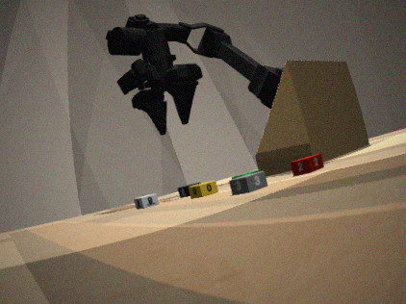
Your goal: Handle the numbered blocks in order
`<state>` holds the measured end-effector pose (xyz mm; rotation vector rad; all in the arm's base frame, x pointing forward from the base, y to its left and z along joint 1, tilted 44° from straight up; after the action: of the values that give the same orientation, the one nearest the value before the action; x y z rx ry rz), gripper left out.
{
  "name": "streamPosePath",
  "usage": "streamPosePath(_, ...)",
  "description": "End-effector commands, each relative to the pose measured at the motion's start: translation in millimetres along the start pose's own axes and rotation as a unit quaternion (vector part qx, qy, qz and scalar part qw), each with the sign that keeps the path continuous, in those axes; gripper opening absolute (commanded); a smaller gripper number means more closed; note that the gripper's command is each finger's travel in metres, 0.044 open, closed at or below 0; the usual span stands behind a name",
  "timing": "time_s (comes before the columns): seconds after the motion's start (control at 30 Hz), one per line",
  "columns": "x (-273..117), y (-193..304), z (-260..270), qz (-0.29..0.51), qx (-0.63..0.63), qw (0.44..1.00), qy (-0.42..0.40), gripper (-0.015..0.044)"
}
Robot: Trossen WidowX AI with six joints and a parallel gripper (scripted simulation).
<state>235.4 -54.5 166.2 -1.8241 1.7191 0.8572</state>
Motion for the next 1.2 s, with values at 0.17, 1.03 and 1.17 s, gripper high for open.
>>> streamPosePath(0.17, 2, 1, 2, 0.005, -0.004, 1.000, 0.004, 0.0400)
streamPosePath(1.03, 3, -62, 111, 0.004, -0.003, 1.000, 0.002, 0.0400)
streamPosePath(1.17, 3, -62, 111, 0.004, -0.003, 1.000, 0.002, 0.0400)
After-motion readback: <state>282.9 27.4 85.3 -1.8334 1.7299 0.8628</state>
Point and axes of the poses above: the point midway between the two fingers, 35 mm back from their tips, its own x axis out along the fingers, its own z axis across the jaws, y = z × x, the point moved 1 cm from there along -x, back along the fingers, and after that the axes turned 6 degrees about -x, right-handed, at the moved point
